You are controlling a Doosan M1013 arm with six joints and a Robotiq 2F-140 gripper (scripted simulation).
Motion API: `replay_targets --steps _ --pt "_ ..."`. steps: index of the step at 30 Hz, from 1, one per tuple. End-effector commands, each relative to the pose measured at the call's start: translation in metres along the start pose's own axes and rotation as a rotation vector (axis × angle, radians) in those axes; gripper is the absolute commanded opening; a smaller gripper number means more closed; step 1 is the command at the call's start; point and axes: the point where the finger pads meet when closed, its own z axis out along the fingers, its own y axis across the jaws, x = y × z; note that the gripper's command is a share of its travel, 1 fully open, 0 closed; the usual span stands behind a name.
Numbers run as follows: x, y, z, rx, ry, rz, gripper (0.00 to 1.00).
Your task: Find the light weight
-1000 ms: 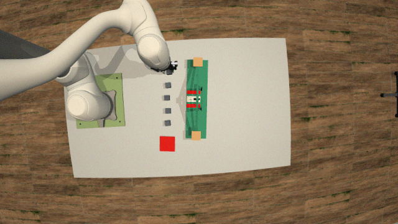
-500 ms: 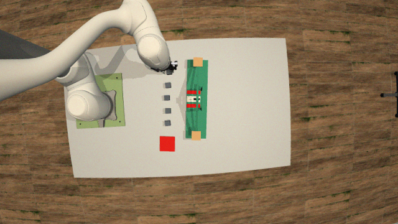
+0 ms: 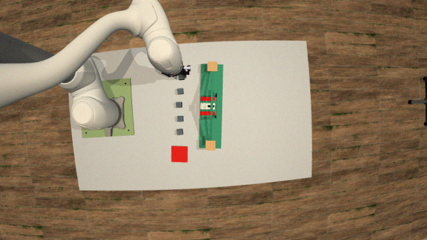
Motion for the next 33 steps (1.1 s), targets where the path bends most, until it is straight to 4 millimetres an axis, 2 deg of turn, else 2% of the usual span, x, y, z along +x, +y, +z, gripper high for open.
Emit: replay_targets --steps 1,12,25,33 --pt "0.0 0.0 0.0 0.0 0.0 0.0 0.35" --pt "0.0 0.0 0.008 0.0 0.0 0.0 0.35" --pt "0.0 0.0 0.033 0.0 0.0 0.0 0.35" --pt "0.0 0.0 0.036 0.0 0.0 0.0 0.35"
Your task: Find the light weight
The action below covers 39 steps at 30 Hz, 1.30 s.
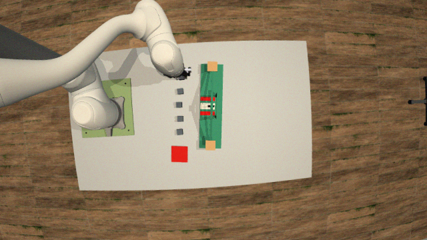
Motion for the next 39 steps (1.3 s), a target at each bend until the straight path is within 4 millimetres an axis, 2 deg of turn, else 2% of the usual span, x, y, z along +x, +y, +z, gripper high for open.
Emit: replay_targets --steps 1,35,36,39 --pt "0.0 0.0 0.0006 0.0 0.0 0.0 0.35" --pt "0.0 0.0 0.0006 0.0 0.0 0.0 0.35" --pt "0.0 0.0 0.0006 0.0 0.0 0.0 0.24" --pt "0.0 0.0 0.0006 0.0 0.0 0.0 0.24"
